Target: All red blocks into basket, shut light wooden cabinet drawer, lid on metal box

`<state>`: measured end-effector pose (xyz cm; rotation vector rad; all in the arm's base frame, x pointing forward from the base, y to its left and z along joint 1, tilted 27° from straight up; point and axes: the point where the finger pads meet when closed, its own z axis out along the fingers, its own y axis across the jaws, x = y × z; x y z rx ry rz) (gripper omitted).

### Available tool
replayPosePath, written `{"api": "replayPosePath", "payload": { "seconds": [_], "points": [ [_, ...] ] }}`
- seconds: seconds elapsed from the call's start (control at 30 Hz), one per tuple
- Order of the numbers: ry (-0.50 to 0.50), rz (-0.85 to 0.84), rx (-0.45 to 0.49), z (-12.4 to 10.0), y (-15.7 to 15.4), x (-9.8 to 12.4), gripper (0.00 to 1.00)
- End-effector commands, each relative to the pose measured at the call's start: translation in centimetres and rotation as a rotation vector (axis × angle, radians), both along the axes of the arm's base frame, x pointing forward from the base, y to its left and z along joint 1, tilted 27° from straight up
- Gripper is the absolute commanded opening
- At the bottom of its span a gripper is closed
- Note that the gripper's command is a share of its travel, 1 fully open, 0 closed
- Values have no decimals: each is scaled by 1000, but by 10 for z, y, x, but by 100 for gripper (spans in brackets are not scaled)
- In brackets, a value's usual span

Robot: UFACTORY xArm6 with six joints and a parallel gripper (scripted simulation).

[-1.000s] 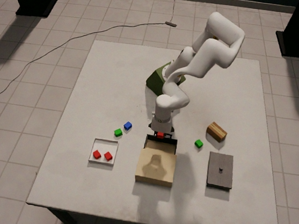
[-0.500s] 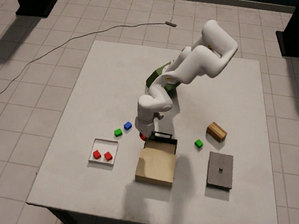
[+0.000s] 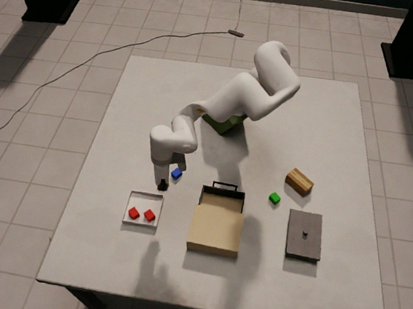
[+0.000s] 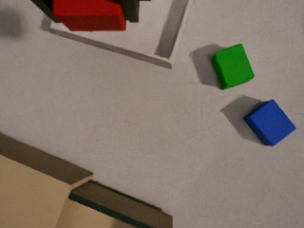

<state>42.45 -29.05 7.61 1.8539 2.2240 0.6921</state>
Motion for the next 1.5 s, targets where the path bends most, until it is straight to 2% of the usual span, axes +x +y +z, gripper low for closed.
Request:
{"api": "replayPosePath", "payload": {
  "seconds": [0.0,0.2,0.27,0.3,0.7,1.47],
  "points": [
    [89,-237,115,-19,-42,2,0],
    [149,-456,214,-22,-48,0,0],
    [149,-456,214,-22,-48,0,0],
    [181,-557,265,-22,-48,0,0],
    [349,-920,455,-22,-48,0,0],
    [353,-926,458,-22,-48,0,0]
  ]
}}
